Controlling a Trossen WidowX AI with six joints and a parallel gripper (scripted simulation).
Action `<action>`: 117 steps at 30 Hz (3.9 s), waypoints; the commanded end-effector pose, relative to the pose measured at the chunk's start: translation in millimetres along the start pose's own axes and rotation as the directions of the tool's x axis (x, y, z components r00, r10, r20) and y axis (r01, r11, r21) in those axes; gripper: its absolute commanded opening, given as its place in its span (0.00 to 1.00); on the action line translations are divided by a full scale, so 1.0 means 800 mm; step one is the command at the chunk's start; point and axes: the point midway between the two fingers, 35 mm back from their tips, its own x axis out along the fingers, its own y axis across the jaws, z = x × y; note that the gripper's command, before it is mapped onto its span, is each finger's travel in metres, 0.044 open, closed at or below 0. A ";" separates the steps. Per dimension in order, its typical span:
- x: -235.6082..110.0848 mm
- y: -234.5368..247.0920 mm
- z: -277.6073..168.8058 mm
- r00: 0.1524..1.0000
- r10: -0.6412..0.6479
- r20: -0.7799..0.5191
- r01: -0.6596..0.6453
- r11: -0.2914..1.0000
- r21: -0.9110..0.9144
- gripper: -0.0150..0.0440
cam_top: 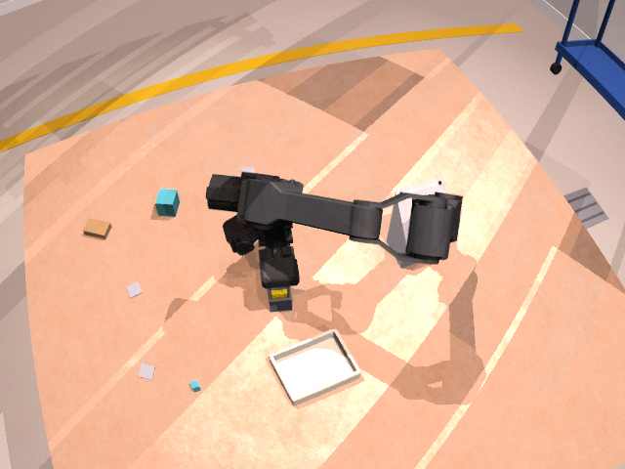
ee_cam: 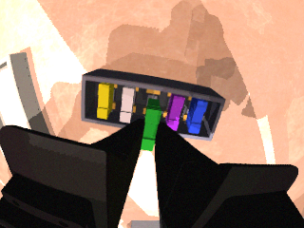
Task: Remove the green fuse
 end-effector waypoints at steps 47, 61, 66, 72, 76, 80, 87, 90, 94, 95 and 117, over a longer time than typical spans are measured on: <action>-0.035 0.175 -0.022 1.000 -0.018 0.009 0.018 1.000 -0.002 0.25; -0.034 0.239 -0.054 1.000 0.001 0.001 -0.001 1.000 -0.005 0.25; -0.029 0.239 -0.053 1.000 0.001 0.001 -0.001 1.000 -0.005 0.25; -0.017 0.239 -0.053 1.000 0.001 0.001 -0.001 1.000 -0.005 0.25; -0.009 0.239 -0.053 1.000 0.001 0.001 -0.001 1.000 -0.005 0.25; -0.001 0.239 -0.053 1.000 0.001 0.001 -0.001 1.000 -0.005 0.25; 0.013 0.240 -0.054 1.000 0.003 0.001 -0.003 1.000 -0.005 0.25; 0.016 0.240 -0.054 1.000 0.003 0.001 -0.003 1.000 -0.005 0.25; 0.012 0.241 -0.052 1.000 0.003 0.005 -0.003 1.000 -0.012 0.30; 0.012 0.241 -0.052 1.000 0.003 0.005 -0.003 1.000 -0.012 0.34; -0.034 0.239 -0.054 1.000 0.001 0.001 -0.001 1.000 -0.005 0.81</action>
